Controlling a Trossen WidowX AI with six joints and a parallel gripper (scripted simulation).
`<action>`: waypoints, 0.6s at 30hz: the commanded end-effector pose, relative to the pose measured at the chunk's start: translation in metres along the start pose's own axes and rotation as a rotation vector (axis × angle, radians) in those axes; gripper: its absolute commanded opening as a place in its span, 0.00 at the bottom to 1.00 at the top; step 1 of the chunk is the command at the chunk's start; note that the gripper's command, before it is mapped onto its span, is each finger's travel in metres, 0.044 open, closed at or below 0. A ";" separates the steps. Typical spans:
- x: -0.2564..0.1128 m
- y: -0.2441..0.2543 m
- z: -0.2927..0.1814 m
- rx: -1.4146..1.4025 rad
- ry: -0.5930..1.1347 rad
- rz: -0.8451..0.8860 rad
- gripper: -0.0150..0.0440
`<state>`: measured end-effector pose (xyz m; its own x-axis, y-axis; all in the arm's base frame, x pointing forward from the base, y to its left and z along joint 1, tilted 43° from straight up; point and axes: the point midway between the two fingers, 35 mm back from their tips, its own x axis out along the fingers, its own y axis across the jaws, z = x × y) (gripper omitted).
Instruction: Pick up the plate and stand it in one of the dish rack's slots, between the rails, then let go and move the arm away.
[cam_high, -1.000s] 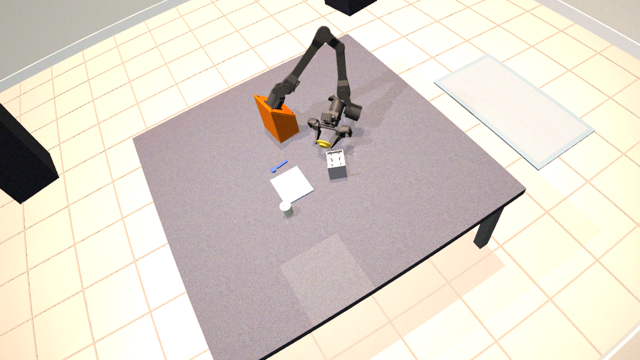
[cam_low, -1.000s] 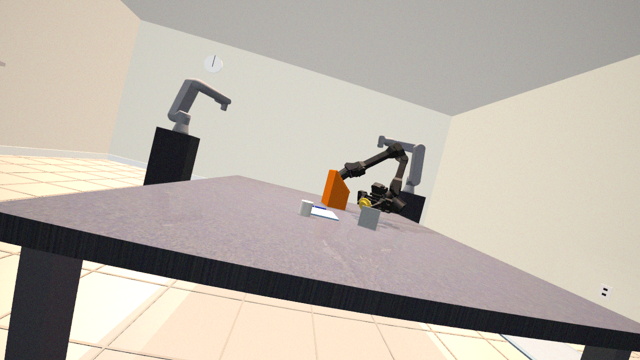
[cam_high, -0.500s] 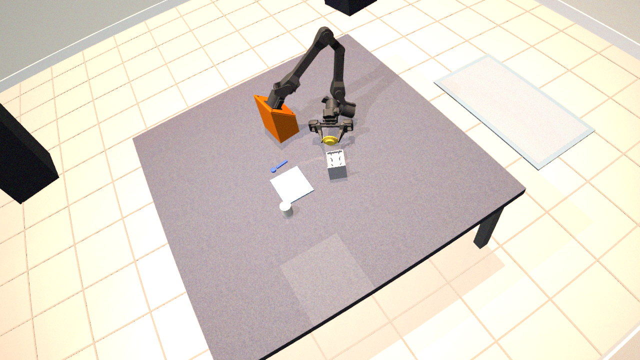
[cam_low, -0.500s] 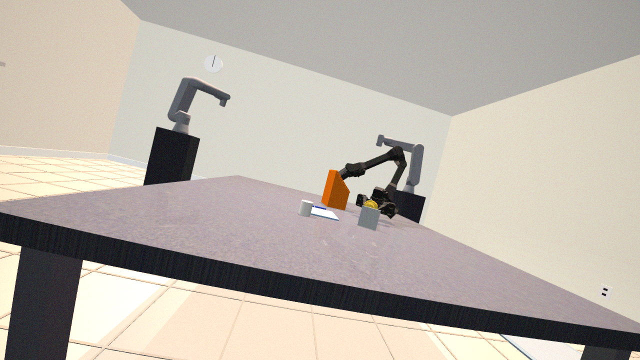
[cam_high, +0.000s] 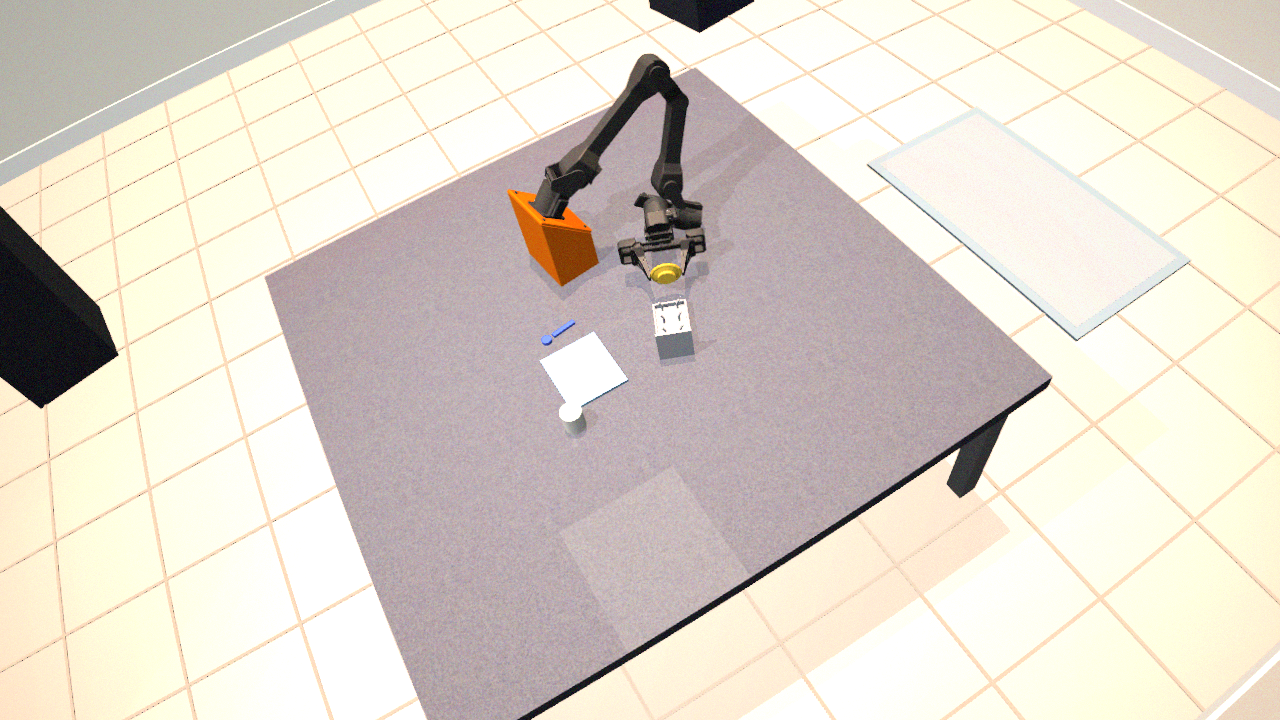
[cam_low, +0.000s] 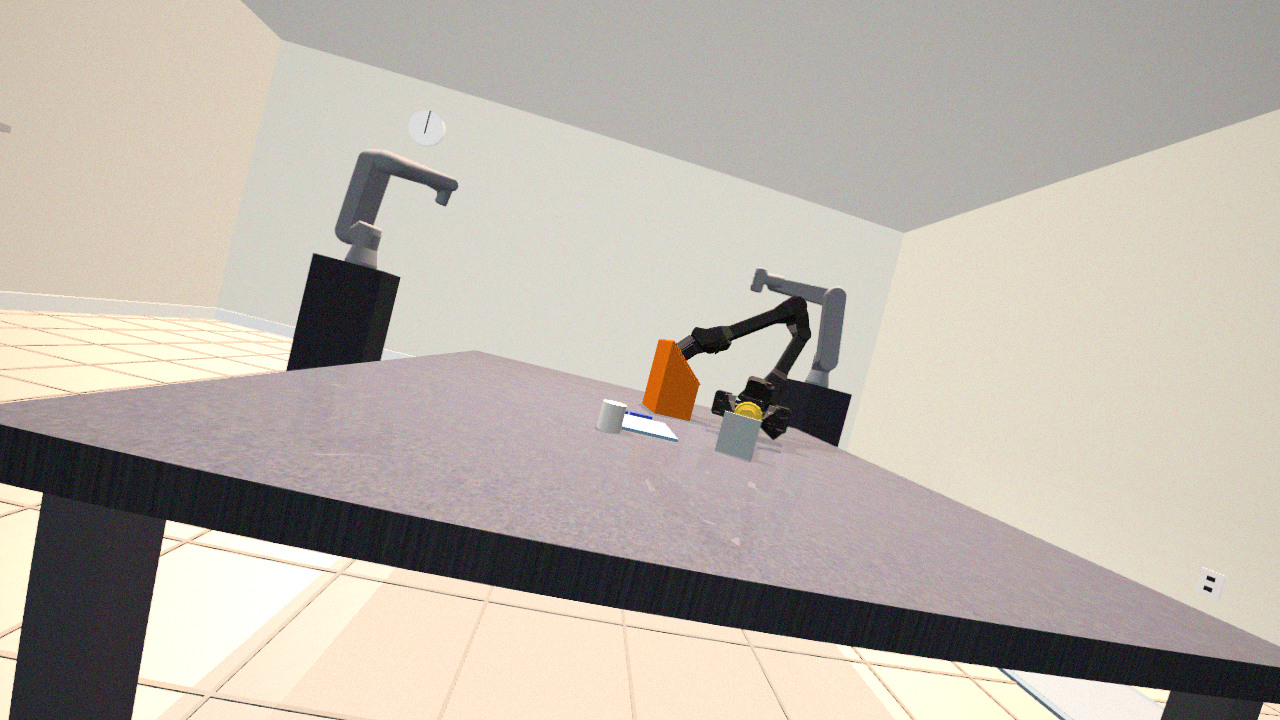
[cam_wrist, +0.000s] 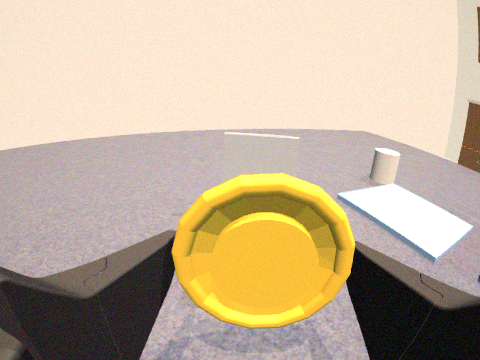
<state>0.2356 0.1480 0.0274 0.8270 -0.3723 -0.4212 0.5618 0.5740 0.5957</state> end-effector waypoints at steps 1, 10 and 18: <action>0.000 -0.002 0.001 0.000 -0.008 0.006 0.25; 0.015 -0.001 0.003 0.000 -0.001 0.000 0.25; 0.025 0.002 0.004 0.013 -0.002 0.007 0.25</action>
<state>0.2555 0.1415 0.0234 0.8328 -0.3671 -0.4143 0.5535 0.5611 0.6155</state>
